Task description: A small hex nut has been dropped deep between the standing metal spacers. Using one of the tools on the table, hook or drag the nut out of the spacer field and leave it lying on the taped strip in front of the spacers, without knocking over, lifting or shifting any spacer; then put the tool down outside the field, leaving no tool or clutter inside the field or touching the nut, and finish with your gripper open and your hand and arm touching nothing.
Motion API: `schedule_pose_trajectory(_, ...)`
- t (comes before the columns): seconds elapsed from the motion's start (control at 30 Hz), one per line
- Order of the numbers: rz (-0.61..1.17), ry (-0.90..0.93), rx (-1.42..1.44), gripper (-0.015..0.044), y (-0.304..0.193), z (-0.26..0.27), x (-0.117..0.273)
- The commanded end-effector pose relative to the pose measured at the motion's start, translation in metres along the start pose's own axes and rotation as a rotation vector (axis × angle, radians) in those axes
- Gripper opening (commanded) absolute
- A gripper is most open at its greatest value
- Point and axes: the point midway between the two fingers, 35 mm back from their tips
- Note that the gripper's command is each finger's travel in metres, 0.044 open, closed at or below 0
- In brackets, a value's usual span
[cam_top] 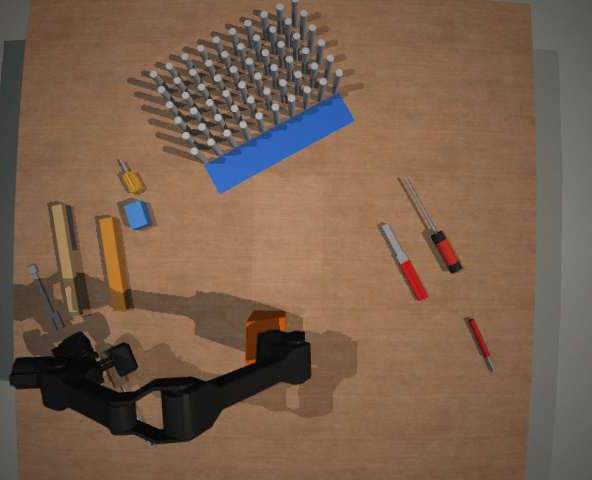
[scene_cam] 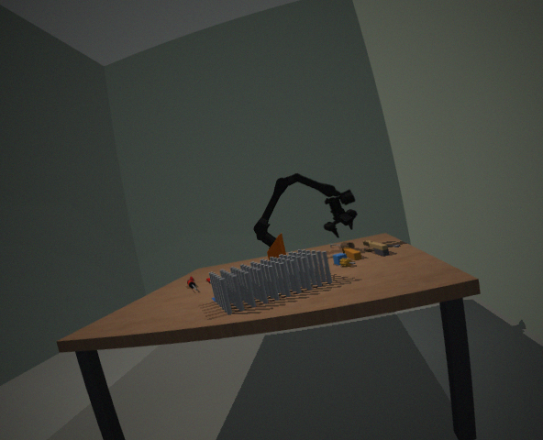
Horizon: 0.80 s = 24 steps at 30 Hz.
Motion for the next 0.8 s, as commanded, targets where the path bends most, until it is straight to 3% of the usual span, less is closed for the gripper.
schedule_pose_trajectory(0.0,0.006,-0.002,-0.019,0.0387,0.0003,-0.0002,-0.0009)
schedule_pose_trajectory(0.13,0.006,-0.002,-0.019,0.0282,0.0003,-0.0002,-0.0009)
schedule_pose_trajectory(0.77,0.006,-0.002,-0.019,0.0280,0.0040,-0.0021,-0.0108)
Point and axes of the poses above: the point midway between the two fingers, 35 mm back from their tips, its own x axis back along the fingers, its own z axis across the jaws, y = z × x, and after that the axes turned 7 degrees about -x, right-handed
